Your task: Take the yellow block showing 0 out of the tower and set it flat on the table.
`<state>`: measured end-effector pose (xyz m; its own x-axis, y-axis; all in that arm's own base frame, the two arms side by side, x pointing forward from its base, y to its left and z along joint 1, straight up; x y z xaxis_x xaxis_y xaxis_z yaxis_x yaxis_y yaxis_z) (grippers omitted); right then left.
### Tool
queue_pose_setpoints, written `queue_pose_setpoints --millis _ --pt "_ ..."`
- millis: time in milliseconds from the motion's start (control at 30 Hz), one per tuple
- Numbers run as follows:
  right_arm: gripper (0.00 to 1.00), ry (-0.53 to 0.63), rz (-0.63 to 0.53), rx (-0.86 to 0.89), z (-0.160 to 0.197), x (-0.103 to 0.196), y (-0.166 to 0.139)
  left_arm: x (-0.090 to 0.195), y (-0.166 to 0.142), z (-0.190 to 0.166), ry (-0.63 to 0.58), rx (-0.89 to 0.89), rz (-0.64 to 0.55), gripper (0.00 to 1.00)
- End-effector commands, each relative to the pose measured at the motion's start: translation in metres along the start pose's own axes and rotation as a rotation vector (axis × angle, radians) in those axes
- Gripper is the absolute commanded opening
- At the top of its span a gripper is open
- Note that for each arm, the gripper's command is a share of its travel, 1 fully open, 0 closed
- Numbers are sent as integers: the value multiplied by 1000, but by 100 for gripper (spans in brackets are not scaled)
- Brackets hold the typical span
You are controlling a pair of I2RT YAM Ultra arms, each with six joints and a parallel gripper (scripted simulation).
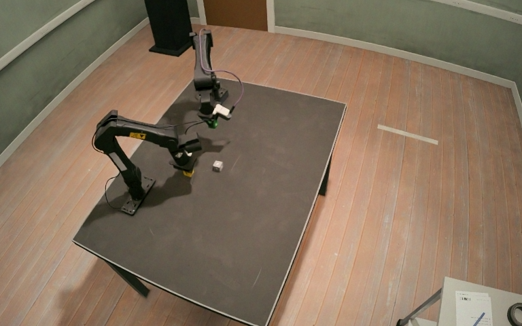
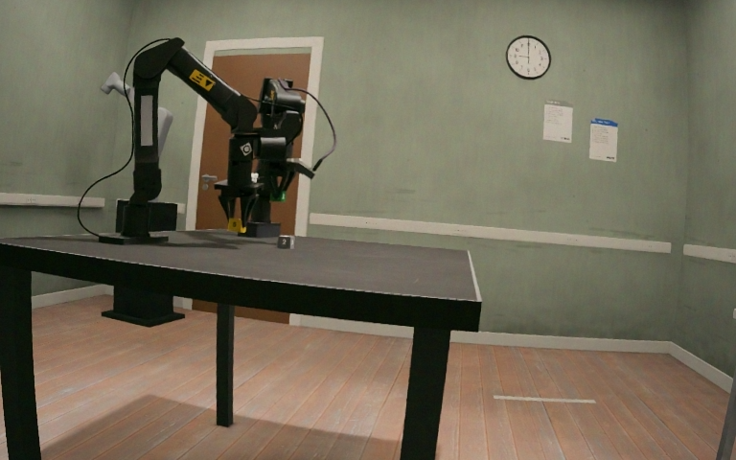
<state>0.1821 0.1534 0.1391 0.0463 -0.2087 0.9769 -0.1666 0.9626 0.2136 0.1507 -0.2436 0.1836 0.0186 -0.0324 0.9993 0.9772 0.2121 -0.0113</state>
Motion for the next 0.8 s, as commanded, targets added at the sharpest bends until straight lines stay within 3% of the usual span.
queue_pose_setpoints --millis 0,767 --pt "27 -24 -28 3 2 6 -1 11 3 1 -37 7 -13 27" --pt "27 -19 -25 1 -1 -22 -6 11 3 1 -37 7 -13 27"
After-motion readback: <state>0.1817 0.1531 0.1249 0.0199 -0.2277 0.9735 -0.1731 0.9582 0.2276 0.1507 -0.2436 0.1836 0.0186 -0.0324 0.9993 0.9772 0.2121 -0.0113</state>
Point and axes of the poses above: on each arm, the point where the finger pads meet when closed, its own x axis back along the fingers, its own z axis across the jaws, y = z × x, the point moved 9 cm from there along x, back along the fingers, and after that the axes turned 10 degrees about x, right-handed, at the moved point
